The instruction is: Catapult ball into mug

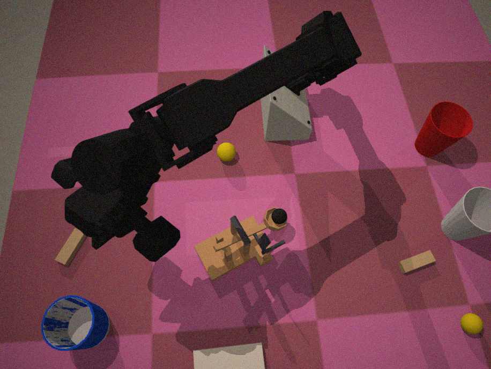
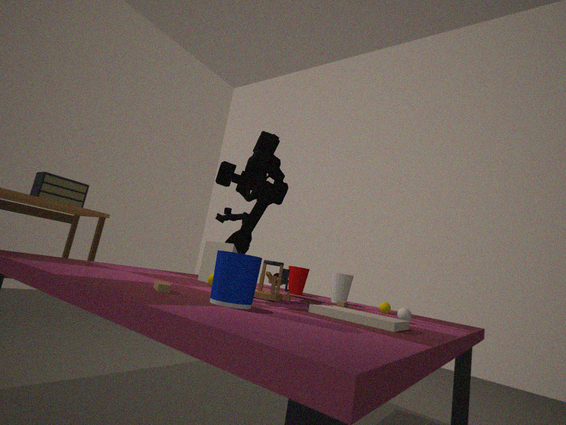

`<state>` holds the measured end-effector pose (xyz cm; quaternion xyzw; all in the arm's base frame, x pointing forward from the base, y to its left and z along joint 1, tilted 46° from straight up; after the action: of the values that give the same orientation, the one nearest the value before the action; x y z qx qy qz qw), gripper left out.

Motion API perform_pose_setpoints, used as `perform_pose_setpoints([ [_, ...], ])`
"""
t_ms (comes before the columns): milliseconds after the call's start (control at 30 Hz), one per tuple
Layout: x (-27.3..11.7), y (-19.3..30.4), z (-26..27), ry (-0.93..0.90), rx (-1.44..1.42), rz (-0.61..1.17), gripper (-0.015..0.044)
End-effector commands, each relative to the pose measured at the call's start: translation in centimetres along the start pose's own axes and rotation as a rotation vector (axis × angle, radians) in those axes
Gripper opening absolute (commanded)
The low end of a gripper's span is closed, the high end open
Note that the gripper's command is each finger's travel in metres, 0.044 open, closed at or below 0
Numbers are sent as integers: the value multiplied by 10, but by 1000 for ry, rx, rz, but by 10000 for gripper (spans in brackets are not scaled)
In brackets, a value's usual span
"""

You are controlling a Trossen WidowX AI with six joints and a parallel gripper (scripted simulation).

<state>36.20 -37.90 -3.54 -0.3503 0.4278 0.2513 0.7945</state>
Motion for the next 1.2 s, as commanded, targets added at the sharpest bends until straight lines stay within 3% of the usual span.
perform_pose_setpoints([
  [0,1,0,23,7,-107,53,0],
  [1167,-17,46,200,-93,-1082,581,0],
])
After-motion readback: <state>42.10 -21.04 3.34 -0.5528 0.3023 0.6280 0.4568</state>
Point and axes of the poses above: the point midway between the two fingers, 35 mm back from their tips, its own x axis out along the fingers, its own z axis across the jaws, y = z × x, the point moved 8 cm from there along -x, back along the fingers, and after that the axes turned 13 degrees about -x, right-handed, at the moved point
